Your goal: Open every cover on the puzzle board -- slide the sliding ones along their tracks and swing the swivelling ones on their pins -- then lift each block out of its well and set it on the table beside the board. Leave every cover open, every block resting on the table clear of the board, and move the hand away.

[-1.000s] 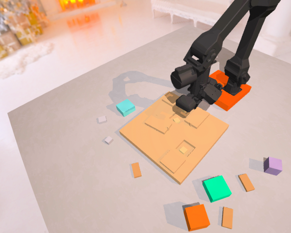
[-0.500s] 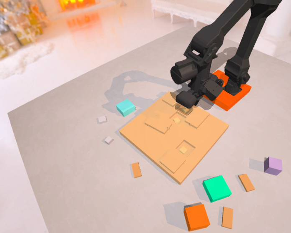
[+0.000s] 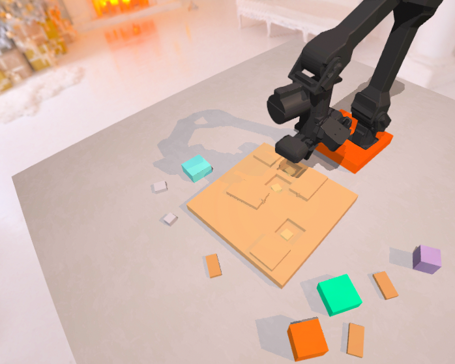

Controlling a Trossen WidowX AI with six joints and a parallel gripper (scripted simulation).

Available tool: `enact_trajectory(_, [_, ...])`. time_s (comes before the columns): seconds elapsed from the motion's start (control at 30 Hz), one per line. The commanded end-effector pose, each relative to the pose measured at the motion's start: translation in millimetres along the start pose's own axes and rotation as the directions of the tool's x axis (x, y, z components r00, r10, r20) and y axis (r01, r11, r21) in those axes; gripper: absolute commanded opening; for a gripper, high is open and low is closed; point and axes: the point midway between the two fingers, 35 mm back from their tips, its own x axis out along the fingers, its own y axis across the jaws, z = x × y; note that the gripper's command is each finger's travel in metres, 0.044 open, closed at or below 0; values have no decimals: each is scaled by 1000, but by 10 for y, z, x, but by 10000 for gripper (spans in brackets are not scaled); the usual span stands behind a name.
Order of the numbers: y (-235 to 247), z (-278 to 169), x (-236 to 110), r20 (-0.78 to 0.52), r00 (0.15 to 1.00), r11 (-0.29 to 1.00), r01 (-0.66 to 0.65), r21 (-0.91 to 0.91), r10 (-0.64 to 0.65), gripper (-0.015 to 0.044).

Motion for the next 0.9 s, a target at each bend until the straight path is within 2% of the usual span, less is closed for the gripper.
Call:
enact_trajectory(0.0, [-56, -34, -11, 0, 1000, 990, -1, 142, 1, 0])
enact_trajectory(0.07, [-138, -84, -39, 0, 1000, 939, 0, 345, 0, 0])
enact_trajectory(0.17, [-258, -161, -77, -1, 1000, 786, 2, 619, -2, 0])
enact_trajectory(0.27, [-377, -243, -108, -2, 1000, 555, 4, 832, -4, 0])
enact_trajectory(0.37, [-494, -328, -133, -2, 1000, 271, 4, 963, -6, 0])
enact_trajectory(0.47, [-608, -417, -152, -3, 1000, -29, 3, 1000, -8, 0])
enact_trajectory(0.67, [-747, -535, -168, -4, 1000, -343, 0, 939, -10, 0])
enact_trajectory(0.87, [-851, -629, -173, -5, 1000, -618, -3, 787, -12, 0])
